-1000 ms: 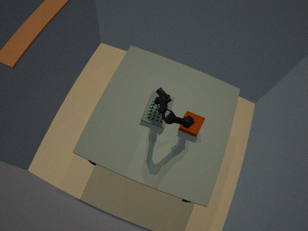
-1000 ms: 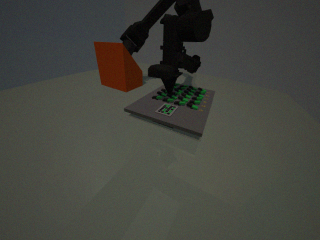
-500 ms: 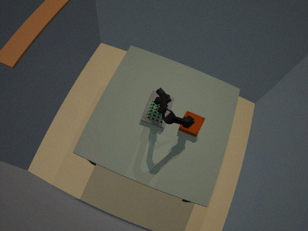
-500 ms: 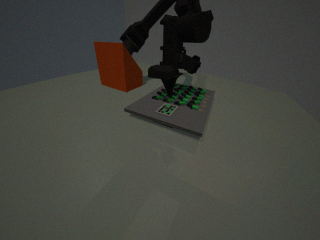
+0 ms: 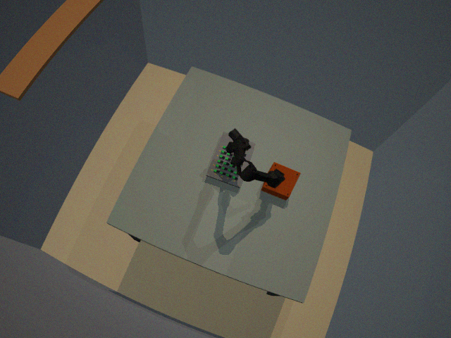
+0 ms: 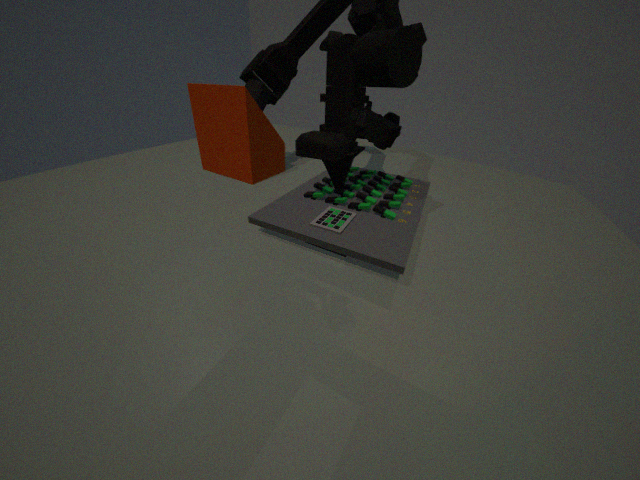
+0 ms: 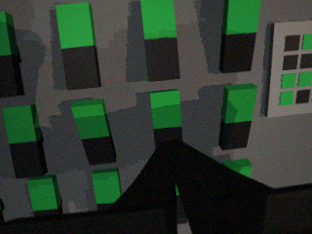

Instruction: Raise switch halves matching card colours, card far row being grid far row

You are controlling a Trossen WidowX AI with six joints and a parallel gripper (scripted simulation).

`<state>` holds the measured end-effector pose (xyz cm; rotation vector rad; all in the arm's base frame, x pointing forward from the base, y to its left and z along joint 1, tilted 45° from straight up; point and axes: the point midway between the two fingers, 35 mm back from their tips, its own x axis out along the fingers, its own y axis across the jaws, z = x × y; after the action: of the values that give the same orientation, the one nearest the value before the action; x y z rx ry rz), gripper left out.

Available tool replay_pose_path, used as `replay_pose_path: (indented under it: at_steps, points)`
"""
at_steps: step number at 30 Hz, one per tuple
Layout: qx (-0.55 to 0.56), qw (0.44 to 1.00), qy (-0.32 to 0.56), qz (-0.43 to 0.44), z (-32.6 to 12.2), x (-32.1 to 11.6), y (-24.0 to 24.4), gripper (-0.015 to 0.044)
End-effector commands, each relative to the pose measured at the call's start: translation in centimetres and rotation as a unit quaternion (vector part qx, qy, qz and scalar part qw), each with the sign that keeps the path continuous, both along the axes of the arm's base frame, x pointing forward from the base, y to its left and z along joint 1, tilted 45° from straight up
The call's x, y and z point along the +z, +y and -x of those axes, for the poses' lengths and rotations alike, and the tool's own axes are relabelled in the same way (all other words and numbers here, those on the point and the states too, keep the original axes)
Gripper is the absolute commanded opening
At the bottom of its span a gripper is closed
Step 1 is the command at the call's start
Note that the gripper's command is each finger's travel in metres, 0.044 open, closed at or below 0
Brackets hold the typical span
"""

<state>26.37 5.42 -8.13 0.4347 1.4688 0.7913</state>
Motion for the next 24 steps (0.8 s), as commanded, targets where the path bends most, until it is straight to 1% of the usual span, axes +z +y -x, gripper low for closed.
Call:
replay_pose_path:
  at_steps: [1, 16, 21, 24]
  points:
    - [-0.002, 1.000, 0.000, -0.002, -0.1, 0.0, 0.1, 0.0000]
    - [0.000, 1.000, -0.001, 0.000, -0.1, 0.0, 0.0, 0.0000]
    - [0.006, 1.000, 0.008, 0.003, -0.8, 4.2, -4.2, 0.0000]
    - [0.007, 1.000, 0.009, 0.003, -0.8, 4.4, -4.4, 0.0000]
